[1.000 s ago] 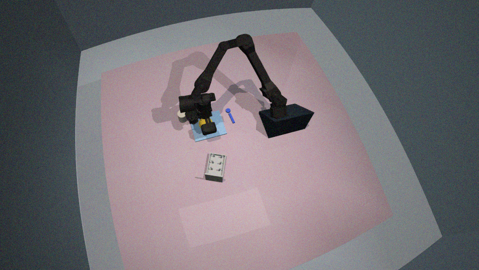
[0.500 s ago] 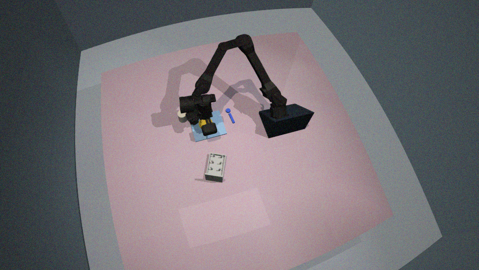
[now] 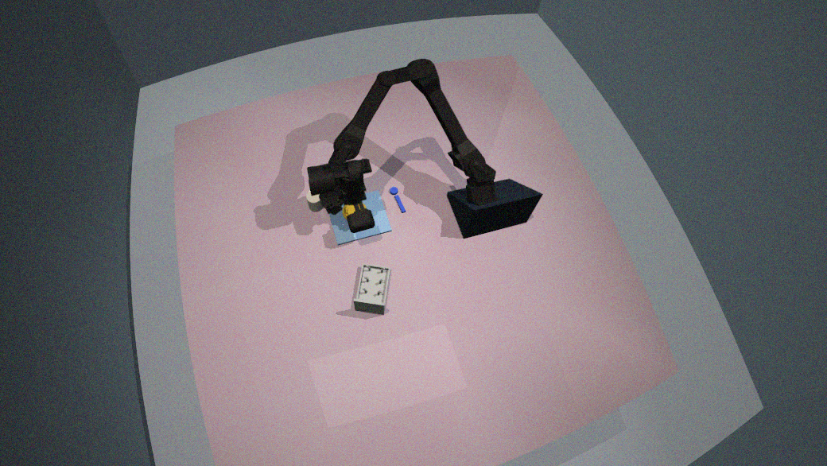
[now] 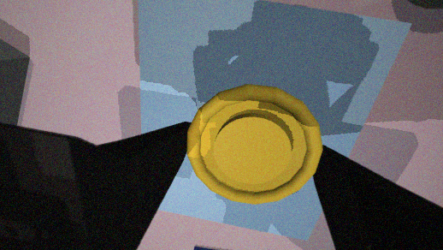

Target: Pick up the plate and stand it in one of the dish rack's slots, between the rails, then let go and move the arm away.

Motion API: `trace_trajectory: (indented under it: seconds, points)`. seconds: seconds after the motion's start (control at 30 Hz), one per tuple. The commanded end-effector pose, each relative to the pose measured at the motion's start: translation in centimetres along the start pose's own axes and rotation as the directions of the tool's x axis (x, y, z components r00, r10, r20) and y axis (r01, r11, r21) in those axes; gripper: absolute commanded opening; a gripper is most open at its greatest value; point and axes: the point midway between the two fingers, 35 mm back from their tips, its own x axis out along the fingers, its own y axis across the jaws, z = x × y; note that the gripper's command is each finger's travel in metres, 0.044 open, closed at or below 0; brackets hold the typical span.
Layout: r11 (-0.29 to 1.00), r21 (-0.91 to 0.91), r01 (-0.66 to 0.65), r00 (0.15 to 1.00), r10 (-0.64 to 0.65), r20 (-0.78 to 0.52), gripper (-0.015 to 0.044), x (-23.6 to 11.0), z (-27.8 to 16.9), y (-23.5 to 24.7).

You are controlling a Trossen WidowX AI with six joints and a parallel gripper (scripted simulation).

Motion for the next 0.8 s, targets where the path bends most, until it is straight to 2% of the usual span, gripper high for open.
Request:
trace_trajectory:
  seconds: [0.0, 0.07, 0.77]
  points:
    - [1.000, 0.006, -0.011, 1.000, 0.011, 0.011, 0.0051, -2.0, 0.7, 0.3]
    - [1.000, 0.006, -0.014, 1.000, 0.014, 0.011, 0.0000, -3.1, 0.9, 0.3]
    - [1.000, 0.008, -0.018, 1.000, 0.018, 0.014, 0.0000, -13.1, 1.5, 0.8]
